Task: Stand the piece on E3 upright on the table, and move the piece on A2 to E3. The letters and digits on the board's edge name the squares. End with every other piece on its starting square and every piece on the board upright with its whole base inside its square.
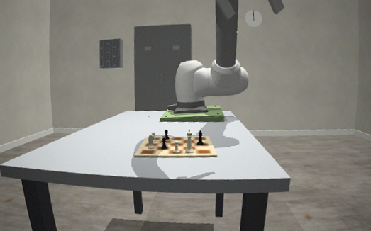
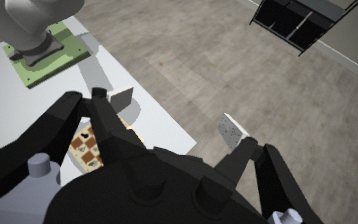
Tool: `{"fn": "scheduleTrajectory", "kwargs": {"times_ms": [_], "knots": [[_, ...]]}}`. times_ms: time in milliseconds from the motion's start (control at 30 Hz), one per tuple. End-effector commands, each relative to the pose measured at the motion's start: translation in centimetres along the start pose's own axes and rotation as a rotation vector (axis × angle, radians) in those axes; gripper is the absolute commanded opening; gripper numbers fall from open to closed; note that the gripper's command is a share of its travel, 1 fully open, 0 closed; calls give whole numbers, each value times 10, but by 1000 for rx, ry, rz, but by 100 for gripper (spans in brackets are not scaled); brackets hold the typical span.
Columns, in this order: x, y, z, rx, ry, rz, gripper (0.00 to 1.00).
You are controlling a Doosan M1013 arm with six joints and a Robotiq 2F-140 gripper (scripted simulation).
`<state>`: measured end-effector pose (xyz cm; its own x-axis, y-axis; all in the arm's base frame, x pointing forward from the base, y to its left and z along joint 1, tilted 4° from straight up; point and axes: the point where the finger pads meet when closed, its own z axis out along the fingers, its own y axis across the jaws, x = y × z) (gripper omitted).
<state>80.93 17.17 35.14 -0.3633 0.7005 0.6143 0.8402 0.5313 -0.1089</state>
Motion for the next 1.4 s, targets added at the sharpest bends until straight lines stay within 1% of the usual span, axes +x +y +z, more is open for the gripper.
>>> {"fn": "scheduleTrajectory", "kwargs": {"times_ms": [0, 33, 100, 133, 167, 233, 267, 300, 333, 367, 400, 433, 467, 500, 533, 567, 600, 667, 700, 733, 767, 800, 867, 900, 933, 967, 1000, 1033, 1100, 1133, 1167, 1233, 1300, 1367], "knots": [[-8, -15, 30, 183, -25, -166, 100], [-12, -21, 42, 250, -31, -228, 100], [-12, -21, 42, 250, -31, -228, 100], [-16, -28, 55, 340, -40, -310, 100], [-20, -34, 69, 415, -48, -379, 100], [-20, -34, 69, 422, -49, -385, 100], [-25, -41, 82, 505, -58, -462, 100], [-25, -41, 82, 505, -58, -462, 100], [-29, -48, 96, 592, -66, -541, 100], [-29, -48, 96, 592, -66, -541, 100], [-34, -56, 111, 681, -75, -622, 100], [-34, -56, 111, 681, -75, -622, 100], [-39, -64, 126, 775, -85, -708, 100], [-39, -64, 126, 775, -85, -708, 100], [-44, -72, 142, 867, -93, -792, 100], [-44, -72, 142, 874, -95, -799, 100], [-50, -80, 160, 957, -100, -873, 100], [-50, -80, 160, 957, -100, -873, 100], [-56, -90, 179, 1090, -115, -997, 100], [-56, -90, 179, 1096, -117, -1003, 100], [-62, -99, 198, 1168, -118, -1065, 100], [-62, -99, 198, 1213, -128, -1111, 100], [-72, -116, 232, 1326, -130, -1208, 100], [-72, -116, 232, 1376, -139, -1258, 100], [-77, -123, 246, 1429, -140, -1303, 100], [-77, -123, 246, 1479, -150, -1354, 100], [-81, -130, 260, 1533, -152, -1401, 100], [-81, -130, 260, 1583, -165, -1452, 100], [-88, -141, 282, 1691, -170, -1550, 100], [-88, -141, 282, 1717, -177, -1576, 100], [-90, -145, 291, 1772, -182, -1626, 100], [-90, -145, 291, 1772, -182, -1626, 100], [-95, -152, 305, 1857, -190, -1705, 100], [-97, -157, 314, 1911, -195, -1755, 100]]}}
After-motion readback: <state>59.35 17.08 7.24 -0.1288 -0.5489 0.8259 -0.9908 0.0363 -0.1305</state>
